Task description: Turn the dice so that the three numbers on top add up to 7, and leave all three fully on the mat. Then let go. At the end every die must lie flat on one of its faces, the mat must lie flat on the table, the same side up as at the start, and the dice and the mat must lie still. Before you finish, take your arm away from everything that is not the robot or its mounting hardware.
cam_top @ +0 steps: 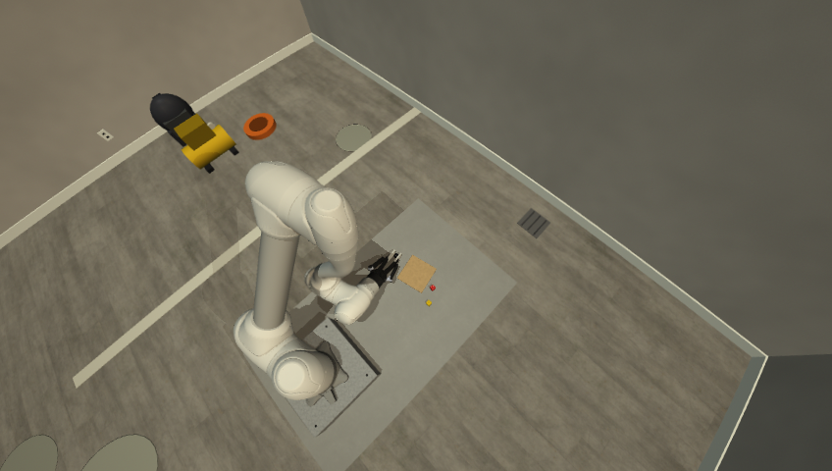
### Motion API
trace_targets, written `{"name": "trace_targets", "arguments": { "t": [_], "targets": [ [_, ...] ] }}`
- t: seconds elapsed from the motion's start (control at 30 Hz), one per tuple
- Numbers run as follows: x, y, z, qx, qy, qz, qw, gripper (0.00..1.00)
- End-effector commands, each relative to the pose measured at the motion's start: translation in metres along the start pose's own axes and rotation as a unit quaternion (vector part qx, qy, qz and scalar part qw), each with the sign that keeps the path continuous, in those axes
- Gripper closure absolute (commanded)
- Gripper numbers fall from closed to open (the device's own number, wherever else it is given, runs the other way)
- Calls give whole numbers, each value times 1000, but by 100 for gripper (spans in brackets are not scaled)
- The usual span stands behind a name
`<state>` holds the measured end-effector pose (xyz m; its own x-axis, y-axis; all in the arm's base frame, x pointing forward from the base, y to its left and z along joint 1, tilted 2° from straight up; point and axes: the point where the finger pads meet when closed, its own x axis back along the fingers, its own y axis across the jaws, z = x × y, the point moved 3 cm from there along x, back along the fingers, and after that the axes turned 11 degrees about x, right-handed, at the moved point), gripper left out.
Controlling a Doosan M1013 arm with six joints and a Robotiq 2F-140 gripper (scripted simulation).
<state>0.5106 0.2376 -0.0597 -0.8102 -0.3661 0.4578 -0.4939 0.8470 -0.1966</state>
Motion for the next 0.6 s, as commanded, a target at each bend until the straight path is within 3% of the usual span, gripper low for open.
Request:
{"name": "trace_targets", "arguments": {
  "t": [0.0, 0.57],
  "targets": [
    [0, 0, 0, 0, 0, 0, 1000, 81],
    [0, 0, 0, 0, 0, 0, 1000, 79]
  ]
}}
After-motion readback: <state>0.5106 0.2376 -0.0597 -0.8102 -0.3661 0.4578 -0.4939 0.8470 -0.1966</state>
